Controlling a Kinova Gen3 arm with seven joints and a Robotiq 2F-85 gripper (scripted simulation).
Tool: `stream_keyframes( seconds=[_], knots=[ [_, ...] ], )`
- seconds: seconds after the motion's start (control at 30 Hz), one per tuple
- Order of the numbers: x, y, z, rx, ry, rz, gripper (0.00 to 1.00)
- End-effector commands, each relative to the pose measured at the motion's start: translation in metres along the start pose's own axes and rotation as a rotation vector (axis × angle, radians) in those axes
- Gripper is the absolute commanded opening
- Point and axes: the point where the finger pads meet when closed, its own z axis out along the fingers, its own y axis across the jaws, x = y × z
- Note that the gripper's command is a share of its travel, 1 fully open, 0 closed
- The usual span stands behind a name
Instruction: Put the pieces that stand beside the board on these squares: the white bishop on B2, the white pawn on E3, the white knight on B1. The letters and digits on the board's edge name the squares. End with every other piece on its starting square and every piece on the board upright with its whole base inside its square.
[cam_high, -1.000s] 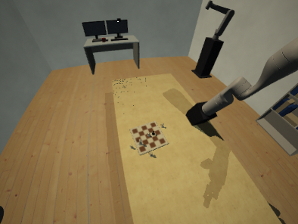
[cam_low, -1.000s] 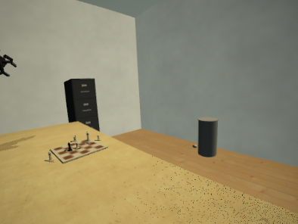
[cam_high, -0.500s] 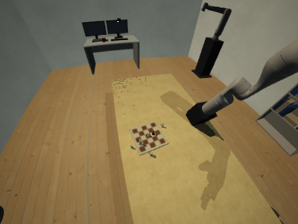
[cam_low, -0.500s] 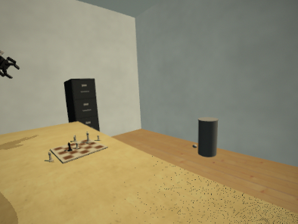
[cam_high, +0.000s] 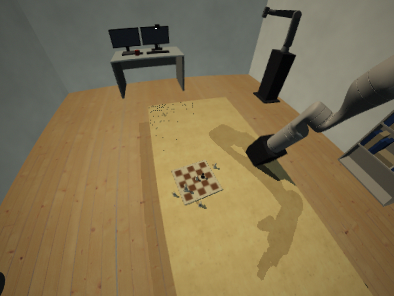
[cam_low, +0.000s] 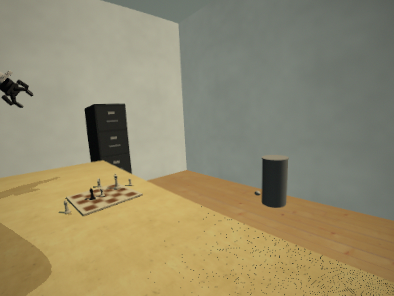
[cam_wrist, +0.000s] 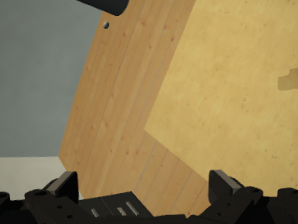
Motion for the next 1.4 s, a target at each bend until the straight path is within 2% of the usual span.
stream_keyframes(
  seconds=[0.0,0.2,0.23,0.6,0.63,0.93,0.97,1.27,1.3,1.37],
  knots=[
    [-0.002,0.005,0.005,-0.017,-0.002,0.000,1.00],
    [-0.002,0.005,0.005,-0.017,-0.002,0.000,1.00],
    [0.009,0.011,0.026,-0.050,0.035,0.002,1.00],
    [0.009,0.011,0.026,-0.050,0.035,0.002,1.00],
    [0.020,0.017,0.046,-0.082,0.072,0.004,1.00],
    [0.020,0.017,0.046,-0.082,0.072,0.004,1.00],
    [0.032,0.024,0.065,-0.115,0.109,0.005,1.00],
    [0.032,0.024,0.065,-0.115,0.109,0.005,1.00],
    [0.044,0.032,0.084,-0.148,0.146,0.006,1.00],
    [0.044,0.032,0.084,-0.148,0.146,0.006,1.00]
  ],
)
